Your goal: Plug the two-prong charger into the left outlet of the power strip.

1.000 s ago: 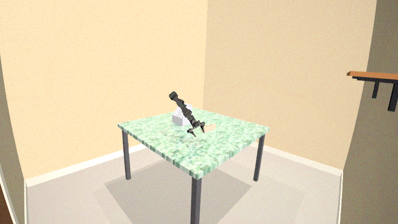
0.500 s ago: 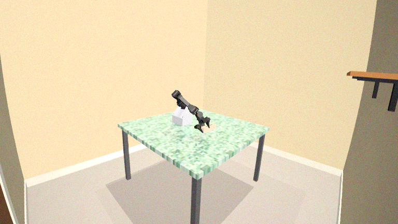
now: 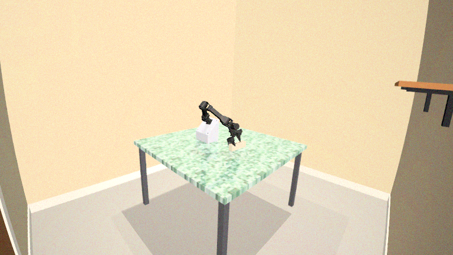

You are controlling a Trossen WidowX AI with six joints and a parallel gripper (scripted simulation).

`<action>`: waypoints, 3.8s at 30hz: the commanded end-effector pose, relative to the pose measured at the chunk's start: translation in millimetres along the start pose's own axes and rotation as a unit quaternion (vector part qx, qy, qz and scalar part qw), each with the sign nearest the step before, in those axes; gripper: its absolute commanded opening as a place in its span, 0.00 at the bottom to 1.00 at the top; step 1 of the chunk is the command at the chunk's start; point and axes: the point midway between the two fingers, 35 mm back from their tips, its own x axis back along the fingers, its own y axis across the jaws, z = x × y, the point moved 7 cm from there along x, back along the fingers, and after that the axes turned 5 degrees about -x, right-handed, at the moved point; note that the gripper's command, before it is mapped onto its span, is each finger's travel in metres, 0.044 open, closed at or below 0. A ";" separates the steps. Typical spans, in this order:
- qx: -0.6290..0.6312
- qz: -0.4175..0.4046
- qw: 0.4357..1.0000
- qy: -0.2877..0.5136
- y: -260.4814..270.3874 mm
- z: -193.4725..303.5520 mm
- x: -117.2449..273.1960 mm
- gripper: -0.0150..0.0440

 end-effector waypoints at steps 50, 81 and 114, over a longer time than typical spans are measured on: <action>0.370 0.081 0.898 0.224 111.5 120.7 -6.3 1.00; 0.366 0.080 0.900 0.223 101.2 132.3 -42.9 0.87; 0.362 0.082 0.901 0.224 114.3 120.8 8.7 0.25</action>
